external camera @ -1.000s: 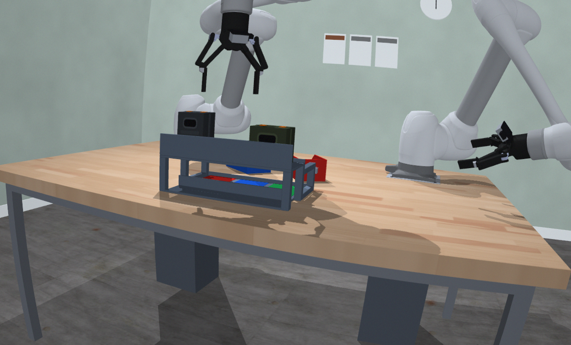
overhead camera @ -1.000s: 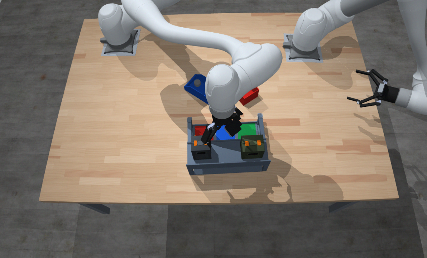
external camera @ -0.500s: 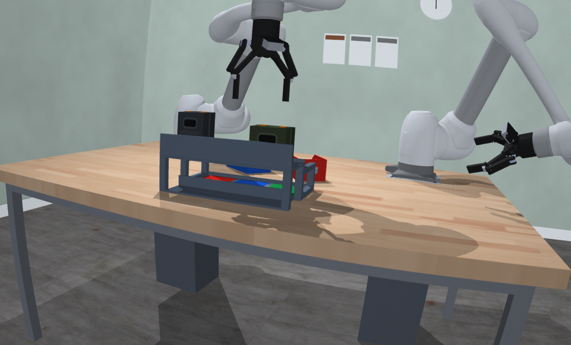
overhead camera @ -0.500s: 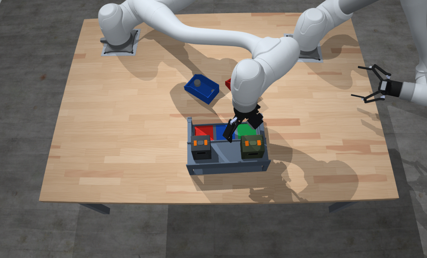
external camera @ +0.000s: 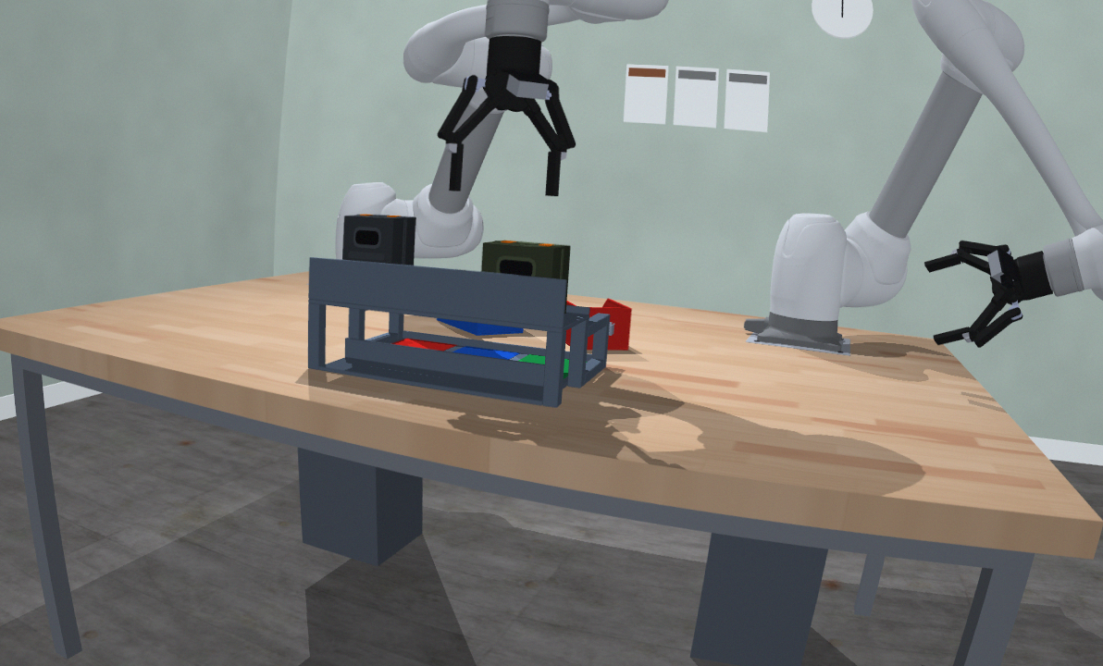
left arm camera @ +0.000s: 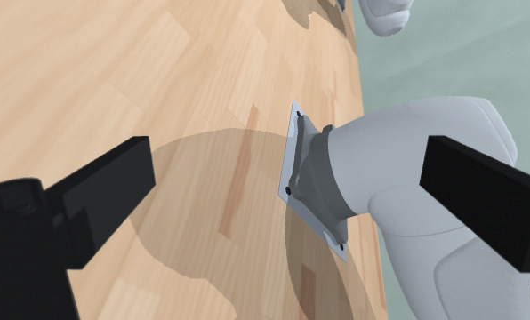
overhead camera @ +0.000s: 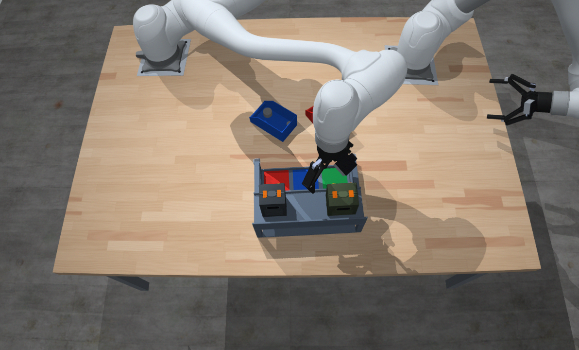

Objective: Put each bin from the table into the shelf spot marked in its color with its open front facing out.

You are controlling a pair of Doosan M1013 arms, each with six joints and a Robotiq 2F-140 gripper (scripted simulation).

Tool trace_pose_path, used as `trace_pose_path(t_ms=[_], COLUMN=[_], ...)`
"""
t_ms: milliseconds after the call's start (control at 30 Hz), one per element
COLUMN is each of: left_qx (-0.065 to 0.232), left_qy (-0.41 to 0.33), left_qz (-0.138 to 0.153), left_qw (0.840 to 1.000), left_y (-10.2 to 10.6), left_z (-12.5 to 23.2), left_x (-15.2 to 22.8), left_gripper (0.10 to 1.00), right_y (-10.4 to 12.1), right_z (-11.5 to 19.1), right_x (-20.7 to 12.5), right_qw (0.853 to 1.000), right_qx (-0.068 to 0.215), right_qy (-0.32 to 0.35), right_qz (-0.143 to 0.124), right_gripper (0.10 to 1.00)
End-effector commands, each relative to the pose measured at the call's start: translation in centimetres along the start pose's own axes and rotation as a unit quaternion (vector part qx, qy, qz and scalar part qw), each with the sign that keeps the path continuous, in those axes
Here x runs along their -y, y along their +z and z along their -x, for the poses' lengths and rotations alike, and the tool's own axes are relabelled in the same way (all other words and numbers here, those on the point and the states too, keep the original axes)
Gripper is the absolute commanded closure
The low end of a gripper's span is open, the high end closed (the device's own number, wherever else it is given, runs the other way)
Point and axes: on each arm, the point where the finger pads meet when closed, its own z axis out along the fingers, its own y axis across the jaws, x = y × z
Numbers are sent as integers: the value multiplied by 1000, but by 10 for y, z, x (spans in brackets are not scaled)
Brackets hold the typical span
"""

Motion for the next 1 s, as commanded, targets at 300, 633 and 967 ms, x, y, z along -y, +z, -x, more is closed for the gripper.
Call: trace_pose_path(t_ms=[300, 633, 967], left_qx=[-29, -67, -109], left_qy=[-252, -437, -593], left_qz=[-59, -90, -107], left_qw=[966, 892, 791], left_y=[-10, -9, 0], left_z=[74, 129, 178], left_x=[-29, -54, -80], left_gripper=[98, 98, 98], right_y=[-2, -2, -2], right_z=[0, 0, 0], right_x=[0, 0, 0], right_qw=[1000, 1000, 1000], right_qx=[-1, -1, -1], right_qy=[0, 0, 0], right_qz=[0, 0, 0], right_gripper=[98, 98, 98])
